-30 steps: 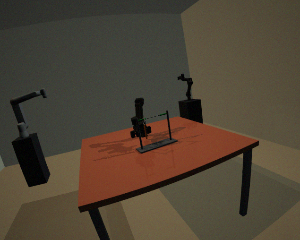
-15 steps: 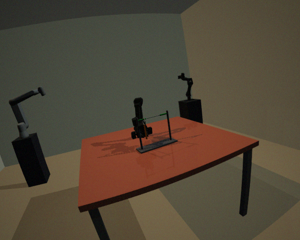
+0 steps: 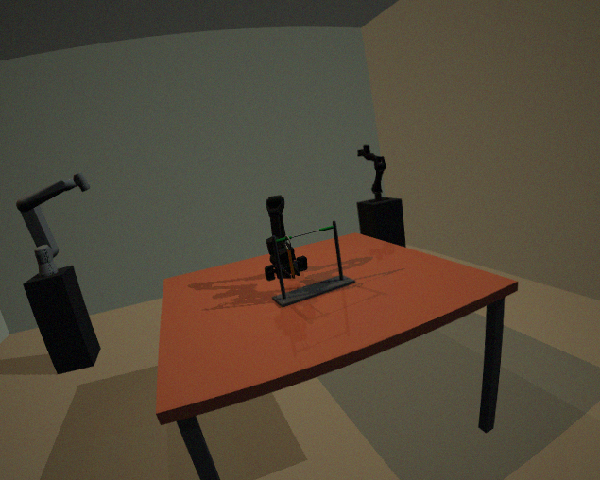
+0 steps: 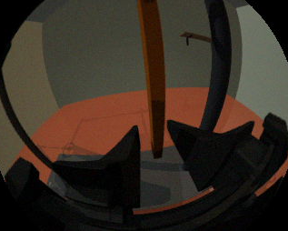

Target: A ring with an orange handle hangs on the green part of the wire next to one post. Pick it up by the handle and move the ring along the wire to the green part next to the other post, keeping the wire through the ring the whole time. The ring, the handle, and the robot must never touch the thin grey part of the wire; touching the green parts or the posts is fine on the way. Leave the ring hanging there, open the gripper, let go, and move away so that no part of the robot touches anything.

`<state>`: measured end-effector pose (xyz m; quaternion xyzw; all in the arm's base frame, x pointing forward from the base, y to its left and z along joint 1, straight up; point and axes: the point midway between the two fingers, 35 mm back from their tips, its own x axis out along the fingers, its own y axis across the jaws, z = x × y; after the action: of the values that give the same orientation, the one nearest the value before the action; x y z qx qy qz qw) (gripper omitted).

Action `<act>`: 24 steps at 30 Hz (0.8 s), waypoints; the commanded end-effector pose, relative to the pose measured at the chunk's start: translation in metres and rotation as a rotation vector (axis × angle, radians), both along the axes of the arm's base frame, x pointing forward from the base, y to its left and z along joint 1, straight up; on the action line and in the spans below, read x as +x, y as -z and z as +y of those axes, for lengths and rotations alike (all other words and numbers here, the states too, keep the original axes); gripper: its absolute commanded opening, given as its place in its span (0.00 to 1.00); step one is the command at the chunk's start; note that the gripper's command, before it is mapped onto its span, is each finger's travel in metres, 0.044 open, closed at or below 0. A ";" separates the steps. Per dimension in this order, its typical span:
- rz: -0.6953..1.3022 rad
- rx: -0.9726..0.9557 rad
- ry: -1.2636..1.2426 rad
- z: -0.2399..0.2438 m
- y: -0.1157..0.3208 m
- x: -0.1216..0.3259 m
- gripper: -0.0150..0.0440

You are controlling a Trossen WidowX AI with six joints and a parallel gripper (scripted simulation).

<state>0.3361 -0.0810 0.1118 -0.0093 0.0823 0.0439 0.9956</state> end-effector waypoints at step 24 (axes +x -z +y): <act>-0.007 0.003 0.003 0.003 0.002 0.013 0.53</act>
<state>0.3490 -0.0777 0.1088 -0.0096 0.0803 0.0447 0.9957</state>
